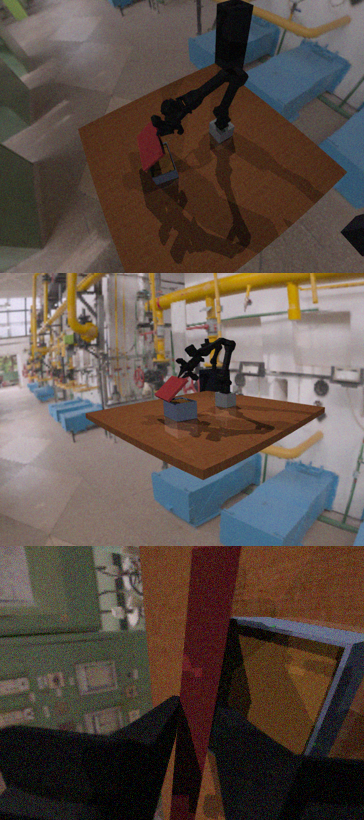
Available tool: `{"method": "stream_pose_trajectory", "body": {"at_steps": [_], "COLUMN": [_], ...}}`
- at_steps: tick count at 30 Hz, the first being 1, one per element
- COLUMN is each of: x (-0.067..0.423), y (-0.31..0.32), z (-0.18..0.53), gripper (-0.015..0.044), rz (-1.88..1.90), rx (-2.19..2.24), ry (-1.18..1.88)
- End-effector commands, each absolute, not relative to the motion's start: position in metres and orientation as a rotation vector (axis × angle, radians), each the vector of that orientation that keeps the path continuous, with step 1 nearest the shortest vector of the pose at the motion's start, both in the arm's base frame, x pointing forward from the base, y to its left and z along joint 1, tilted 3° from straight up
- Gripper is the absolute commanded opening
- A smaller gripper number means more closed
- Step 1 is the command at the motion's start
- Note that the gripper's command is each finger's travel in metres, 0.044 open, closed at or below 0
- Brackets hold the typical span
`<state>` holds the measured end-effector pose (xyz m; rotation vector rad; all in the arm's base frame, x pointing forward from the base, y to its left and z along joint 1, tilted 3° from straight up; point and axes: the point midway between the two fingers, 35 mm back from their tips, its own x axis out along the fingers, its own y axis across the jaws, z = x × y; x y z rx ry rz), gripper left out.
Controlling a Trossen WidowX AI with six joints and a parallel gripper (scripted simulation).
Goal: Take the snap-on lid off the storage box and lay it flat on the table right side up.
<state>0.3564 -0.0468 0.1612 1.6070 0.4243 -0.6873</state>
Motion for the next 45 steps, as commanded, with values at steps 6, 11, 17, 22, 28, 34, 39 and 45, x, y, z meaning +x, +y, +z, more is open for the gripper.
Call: {"method": "stream_pose_trajectory", "body": {"at_steps": [6, 11, 17, 22, 28, 34, 39, 45], "x": [0.351, 0.348, 0.345, 0.342, 0.338, 0.334, 0.331, 0.327], "y": [-0.065, -0.074, -0.086, -0.095, -0.107, -0.118, -0.128, -0.139], "z": [0.165, 0.165, 0.164, 0.164, 0.163, 0.163, 0.162, 0.162], "gripper": [0.0000, 0.0000, 0.0000, 0.0000, 0.0000, 0.0000, 0.0000, 0.0000], "rz": [-0.670, -0.670, -0.671, -0.671, -0.672, -0.672, -0.672, -0.673], "rx": [1.607, 1.606, 1.605, 1.604, 1.603, 1.602, 1.601, 1.600], "ry": [0.412, 0.412, 0.412, 0.411, 0.411, 0.411, 0.411, 0.411]}}
